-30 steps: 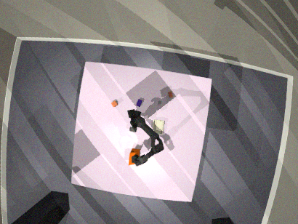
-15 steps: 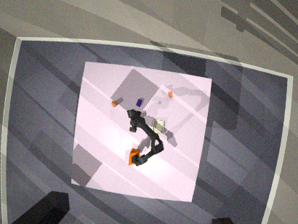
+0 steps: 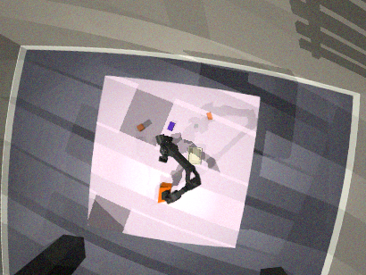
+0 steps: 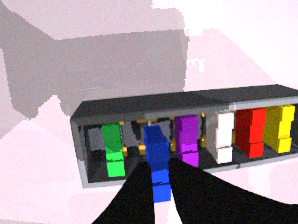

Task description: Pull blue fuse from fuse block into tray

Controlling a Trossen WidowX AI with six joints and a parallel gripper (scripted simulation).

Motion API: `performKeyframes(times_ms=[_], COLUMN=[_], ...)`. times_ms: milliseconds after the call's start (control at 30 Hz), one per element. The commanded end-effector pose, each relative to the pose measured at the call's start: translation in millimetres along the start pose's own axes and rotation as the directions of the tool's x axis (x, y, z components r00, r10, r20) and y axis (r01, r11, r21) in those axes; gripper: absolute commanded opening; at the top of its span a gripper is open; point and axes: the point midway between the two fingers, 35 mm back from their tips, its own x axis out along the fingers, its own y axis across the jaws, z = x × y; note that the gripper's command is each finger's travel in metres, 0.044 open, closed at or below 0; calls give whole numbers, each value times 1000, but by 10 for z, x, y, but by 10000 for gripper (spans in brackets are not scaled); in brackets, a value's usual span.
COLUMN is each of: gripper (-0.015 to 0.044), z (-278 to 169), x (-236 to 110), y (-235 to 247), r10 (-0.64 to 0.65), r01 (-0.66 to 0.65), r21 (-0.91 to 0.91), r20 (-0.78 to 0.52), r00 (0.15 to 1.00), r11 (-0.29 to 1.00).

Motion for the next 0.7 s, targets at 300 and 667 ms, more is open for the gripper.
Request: performKeyframes(times_ms=[300,667], gripper=[0,0], z=[-1,-2], x=[-69,-156], y=[-2,-2], r10=[-1,-1], r01=[1,1], r21=[4,4], r20=[-3,-3], r00=[1000,1000], r11=[1000,1000])
